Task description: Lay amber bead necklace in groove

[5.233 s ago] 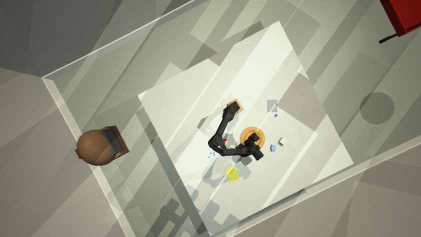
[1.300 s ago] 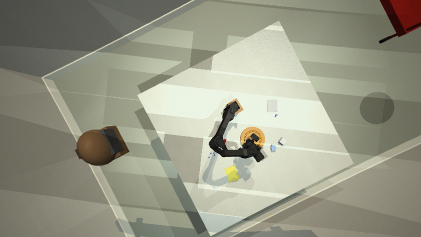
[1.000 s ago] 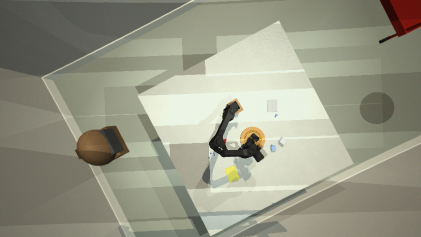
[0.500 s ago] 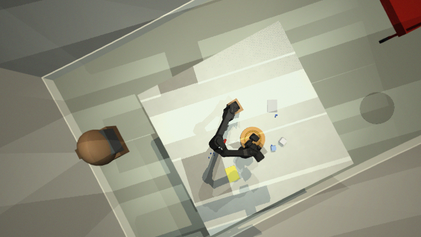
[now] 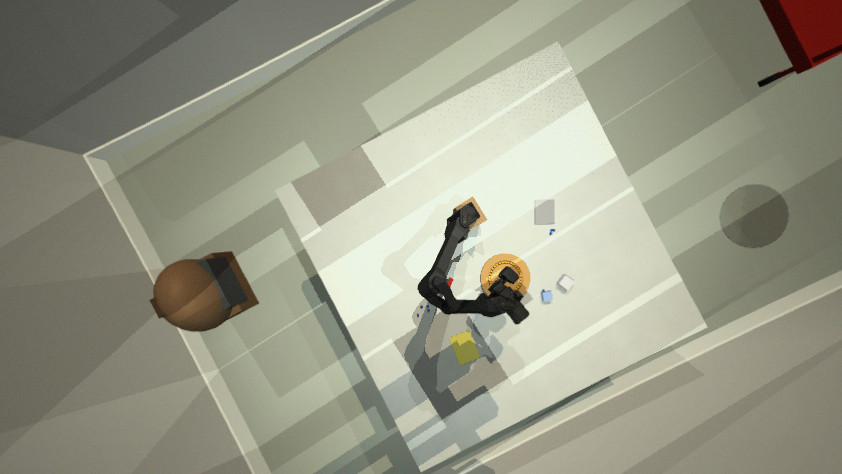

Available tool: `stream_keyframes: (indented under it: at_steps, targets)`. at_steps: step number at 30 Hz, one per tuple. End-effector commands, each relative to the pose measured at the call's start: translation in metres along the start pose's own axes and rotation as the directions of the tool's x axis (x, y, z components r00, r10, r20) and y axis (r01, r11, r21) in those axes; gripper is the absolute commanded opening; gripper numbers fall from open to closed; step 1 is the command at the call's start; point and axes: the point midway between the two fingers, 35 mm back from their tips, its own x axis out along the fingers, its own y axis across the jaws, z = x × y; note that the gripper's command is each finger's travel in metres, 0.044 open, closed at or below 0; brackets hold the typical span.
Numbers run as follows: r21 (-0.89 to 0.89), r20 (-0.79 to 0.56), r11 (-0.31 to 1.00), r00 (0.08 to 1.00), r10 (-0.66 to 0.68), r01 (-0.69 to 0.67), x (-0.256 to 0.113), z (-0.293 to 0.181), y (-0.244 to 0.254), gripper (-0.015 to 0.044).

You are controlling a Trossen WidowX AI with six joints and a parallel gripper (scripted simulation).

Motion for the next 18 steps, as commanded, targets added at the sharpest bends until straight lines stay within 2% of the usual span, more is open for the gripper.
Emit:
stream_keyframes:
  at_steps: [1,11,16,18]
  targets:
    - [0.002,0.0,1.0,1.0,-0.005,0.005,-0.001,0.0,-0.001,0.044]
    - [0.002,0.0,1.0,1.0,-0.004,0.004,-0.003,0.0,-0.001,0.044]
    - [0.0,-0.001,1.0,1.0,0.0,0.0,-0.064,-0.001,0.0,0.044]
    - [0.0,-0.002,1.0,1.0,-0.002,0.002,-0.073,-0.003,0.0,0.044]
